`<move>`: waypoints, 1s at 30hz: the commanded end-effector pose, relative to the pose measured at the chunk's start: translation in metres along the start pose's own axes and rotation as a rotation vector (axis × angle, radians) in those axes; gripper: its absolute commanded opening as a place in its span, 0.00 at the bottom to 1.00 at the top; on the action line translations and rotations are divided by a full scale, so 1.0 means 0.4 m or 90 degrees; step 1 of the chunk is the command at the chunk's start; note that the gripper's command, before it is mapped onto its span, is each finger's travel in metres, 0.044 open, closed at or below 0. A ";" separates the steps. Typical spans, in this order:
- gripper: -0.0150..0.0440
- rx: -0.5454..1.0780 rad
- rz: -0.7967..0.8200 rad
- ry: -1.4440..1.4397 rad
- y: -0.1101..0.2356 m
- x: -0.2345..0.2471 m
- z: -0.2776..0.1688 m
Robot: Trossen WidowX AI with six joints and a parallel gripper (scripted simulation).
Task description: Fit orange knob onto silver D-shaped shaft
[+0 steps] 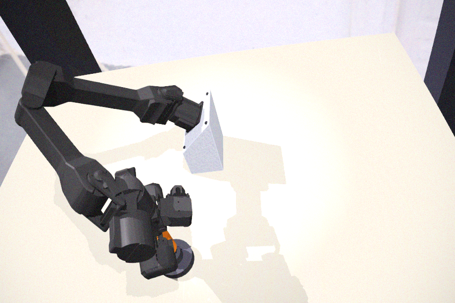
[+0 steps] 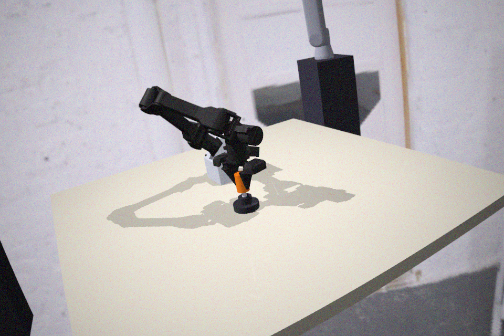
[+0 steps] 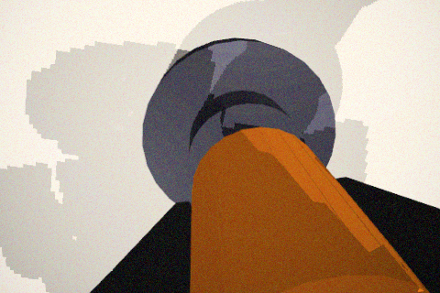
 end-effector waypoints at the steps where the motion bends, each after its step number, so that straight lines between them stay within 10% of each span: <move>1: 0.25 0.001 -0.002 0.045 0.005 -0.003 0.000; 30: 0.25 0.001 -0.002 0.158 0.005 -0.002 0.000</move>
Point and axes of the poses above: the point midway between the two fingers, 35 mm back from their tips, its own y axis back along the fingers, its own x axis across the jaws, z = x × y, the point moved 10 cm from there along y, back along the fingers
